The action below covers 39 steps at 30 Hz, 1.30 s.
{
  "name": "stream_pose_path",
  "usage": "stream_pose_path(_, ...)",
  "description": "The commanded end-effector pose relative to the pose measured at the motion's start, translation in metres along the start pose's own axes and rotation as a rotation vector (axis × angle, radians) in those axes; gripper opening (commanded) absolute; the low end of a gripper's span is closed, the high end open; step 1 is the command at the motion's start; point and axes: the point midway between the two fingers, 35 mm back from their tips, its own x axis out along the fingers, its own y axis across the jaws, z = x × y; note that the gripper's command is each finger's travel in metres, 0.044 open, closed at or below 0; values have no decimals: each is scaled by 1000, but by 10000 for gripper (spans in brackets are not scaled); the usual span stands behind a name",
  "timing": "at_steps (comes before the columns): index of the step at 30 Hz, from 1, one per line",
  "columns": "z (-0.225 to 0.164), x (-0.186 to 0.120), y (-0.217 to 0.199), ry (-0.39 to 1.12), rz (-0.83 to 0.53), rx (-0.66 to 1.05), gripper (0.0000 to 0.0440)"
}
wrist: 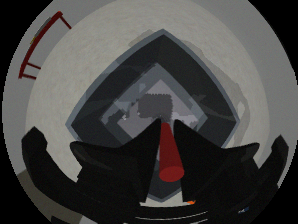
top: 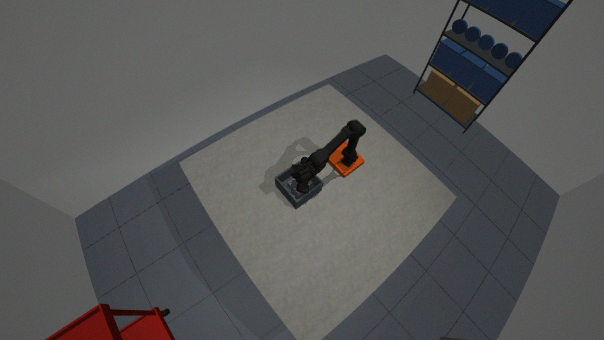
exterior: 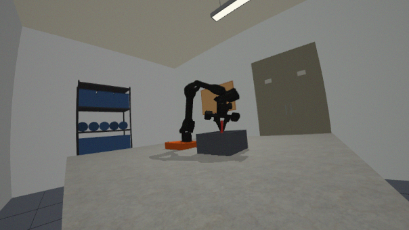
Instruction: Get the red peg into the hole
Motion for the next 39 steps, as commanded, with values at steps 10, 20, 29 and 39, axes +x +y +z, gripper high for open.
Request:
stream_pose_path(10,-1,36,4,87,20,-116,145)
stream_pose_path(20,19,32,22,117,67,-162,300)
stream_pose_path(29,35,18,52,147,158,-183,440)
stream_pose_path(39,52,-7,88,135,270,-210,440)
